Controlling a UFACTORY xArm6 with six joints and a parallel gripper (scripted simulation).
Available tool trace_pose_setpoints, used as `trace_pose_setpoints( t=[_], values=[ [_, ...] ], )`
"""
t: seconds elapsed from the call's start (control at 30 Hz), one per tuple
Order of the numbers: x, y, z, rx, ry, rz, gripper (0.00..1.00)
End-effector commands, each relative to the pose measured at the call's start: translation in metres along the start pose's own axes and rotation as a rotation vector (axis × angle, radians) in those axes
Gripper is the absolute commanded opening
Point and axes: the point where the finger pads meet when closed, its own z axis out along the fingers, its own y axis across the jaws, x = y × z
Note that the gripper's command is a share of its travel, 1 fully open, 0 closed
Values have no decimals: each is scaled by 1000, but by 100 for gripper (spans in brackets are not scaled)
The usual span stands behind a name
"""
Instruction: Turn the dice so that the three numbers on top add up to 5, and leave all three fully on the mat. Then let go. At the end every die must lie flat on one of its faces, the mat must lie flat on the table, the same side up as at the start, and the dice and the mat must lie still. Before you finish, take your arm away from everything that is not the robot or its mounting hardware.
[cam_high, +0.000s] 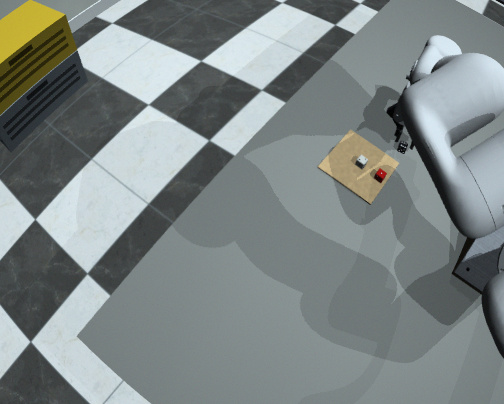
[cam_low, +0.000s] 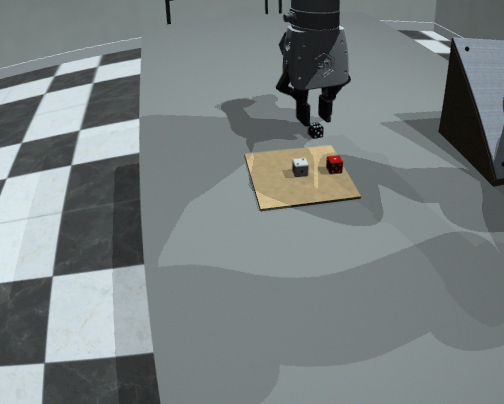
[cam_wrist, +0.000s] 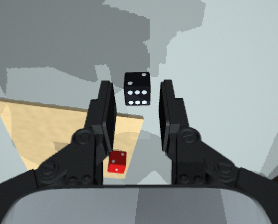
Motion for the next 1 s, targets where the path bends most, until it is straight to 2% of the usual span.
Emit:
trace_pose_setpoints(
  t=[0.0, 0.33, 0.97],
  values=[
    [1, -1, -1, 3, 3, -1, 36],
    [1, -1, 1, 3, 3, -1, 36],
    [1, -1, 21, 3, 3, -1, 36]
  ],
)
